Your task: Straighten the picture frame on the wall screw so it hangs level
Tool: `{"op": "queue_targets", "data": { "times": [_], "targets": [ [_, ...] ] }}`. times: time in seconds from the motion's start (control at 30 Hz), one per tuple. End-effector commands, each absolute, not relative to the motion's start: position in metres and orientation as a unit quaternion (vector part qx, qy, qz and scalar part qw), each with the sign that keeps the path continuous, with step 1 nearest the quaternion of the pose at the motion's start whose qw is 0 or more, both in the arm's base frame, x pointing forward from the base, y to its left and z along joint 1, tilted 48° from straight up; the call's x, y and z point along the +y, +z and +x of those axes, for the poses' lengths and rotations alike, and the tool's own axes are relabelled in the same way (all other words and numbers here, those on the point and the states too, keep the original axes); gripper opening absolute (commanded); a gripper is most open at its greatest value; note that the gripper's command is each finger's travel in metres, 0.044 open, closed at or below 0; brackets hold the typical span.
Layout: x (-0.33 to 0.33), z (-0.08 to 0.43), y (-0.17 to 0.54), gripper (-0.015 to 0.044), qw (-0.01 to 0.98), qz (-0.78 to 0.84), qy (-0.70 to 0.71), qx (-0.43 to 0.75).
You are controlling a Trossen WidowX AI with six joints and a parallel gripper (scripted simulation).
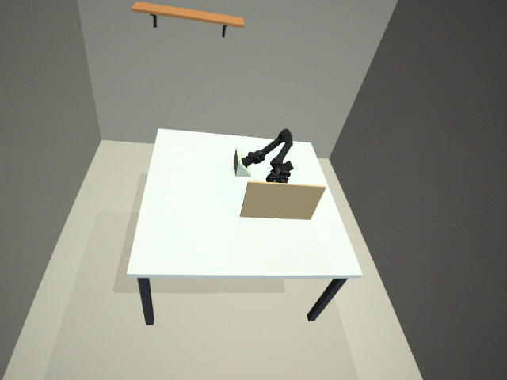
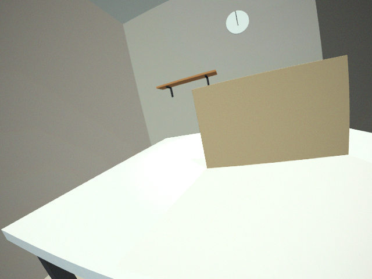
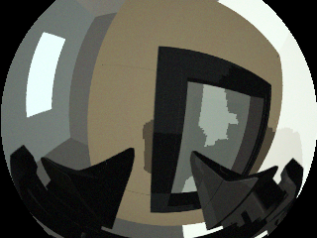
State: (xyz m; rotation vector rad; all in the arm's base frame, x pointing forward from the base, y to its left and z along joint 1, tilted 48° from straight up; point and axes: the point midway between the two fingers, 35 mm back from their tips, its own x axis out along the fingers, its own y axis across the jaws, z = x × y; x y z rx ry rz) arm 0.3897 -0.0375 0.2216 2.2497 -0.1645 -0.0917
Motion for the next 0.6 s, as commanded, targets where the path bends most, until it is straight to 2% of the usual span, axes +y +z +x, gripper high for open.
{"op": "queue_targets", "data": {
  "times": [0.0, 0.57],
  "targets": [
    [-0.0361, 0.3900, 0.2217, 0.0260, 0.426, 0.902, -0.035, -0.064],
    [-0.0359, 0.3900, 0.2217, 0.0160, 0.426, 0.902, -0.035, -0.064]
  ]
}}
